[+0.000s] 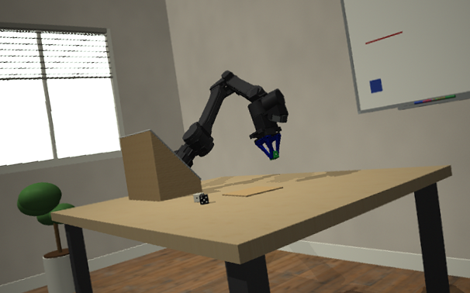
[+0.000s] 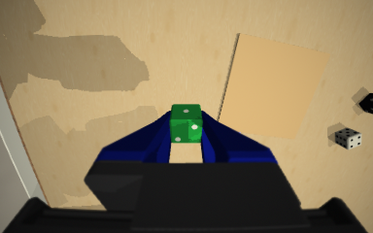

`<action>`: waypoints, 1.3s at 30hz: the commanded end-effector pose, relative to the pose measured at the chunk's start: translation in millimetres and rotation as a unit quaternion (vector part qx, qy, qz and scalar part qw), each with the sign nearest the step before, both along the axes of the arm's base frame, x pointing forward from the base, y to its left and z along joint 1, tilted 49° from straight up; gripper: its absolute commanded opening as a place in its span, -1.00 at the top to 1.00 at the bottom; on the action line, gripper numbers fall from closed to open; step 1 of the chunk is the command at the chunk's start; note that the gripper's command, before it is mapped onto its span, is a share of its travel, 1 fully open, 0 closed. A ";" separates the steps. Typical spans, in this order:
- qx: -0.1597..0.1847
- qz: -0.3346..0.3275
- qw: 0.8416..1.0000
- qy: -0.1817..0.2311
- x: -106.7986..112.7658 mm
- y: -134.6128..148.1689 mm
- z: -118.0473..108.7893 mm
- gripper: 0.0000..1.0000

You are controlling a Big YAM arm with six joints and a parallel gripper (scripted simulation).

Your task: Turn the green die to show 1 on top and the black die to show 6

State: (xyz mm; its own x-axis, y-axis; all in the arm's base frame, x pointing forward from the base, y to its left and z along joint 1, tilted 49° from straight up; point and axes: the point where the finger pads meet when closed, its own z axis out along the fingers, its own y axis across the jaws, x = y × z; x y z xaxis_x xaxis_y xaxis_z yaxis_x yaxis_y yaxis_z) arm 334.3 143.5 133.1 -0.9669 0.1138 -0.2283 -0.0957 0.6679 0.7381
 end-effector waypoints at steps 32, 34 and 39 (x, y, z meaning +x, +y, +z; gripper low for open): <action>0.041 -0.314 0.919 -0.234 6.7 9.5 6.1 0.60; 0.039 -0.314 0.920 -0.231 4.3 11.5 0.0 0.60; 0.041 -0.314 0.920 -0.232 5.3 18.5 -3.2 0.60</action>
State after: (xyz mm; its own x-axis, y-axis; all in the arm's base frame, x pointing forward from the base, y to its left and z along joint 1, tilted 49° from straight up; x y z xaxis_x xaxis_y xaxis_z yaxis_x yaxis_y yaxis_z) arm 337.3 157.5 124.4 -0.5169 0.6351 -0.5741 -0.0163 0.6632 0.7483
